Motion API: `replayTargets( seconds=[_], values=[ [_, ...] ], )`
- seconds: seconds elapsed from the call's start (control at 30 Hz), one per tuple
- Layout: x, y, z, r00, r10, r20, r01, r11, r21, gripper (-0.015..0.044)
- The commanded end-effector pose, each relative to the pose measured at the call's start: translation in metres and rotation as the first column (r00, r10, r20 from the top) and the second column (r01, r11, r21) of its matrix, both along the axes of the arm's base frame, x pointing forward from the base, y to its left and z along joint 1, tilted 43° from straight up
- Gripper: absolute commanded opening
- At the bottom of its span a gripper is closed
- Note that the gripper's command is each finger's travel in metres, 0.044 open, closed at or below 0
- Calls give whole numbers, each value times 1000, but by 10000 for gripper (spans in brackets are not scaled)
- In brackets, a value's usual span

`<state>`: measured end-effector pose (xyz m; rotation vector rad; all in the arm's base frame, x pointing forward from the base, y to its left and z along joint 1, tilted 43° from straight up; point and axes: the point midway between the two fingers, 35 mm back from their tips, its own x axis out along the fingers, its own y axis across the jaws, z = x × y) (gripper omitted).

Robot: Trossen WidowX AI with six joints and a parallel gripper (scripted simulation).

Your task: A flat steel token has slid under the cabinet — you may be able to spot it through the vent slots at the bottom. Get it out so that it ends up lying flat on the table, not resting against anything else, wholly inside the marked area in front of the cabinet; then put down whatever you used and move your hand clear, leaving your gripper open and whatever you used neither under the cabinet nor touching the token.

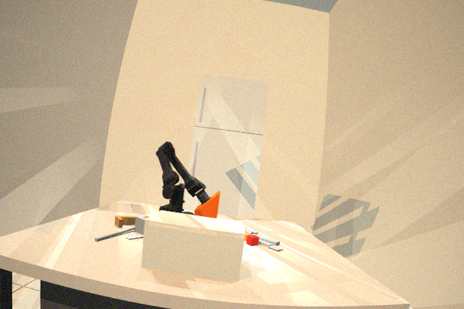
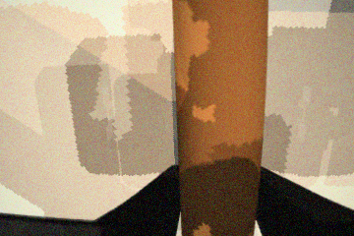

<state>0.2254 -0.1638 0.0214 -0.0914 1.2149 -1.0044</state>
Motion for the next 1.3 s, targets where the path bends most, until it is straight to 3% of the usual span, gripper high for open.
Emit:
replayTargets(
  seconds=[0.0, 0.97, 1.2, 1.27],
  values=[
    [-1, -4, 3, 1000, -17, 9, 17, 1000, -13, 0],
    [-2, -6, 5, 1000, -16, 9, 16, 1000, -13, 0],
    [-1, -3, 3, 1000, 0, 1, 0, 1000, 2, 184],
    [-1, -3, 3, 1000, 0, 1, 0, 1000, 2, 200]
  ],
)
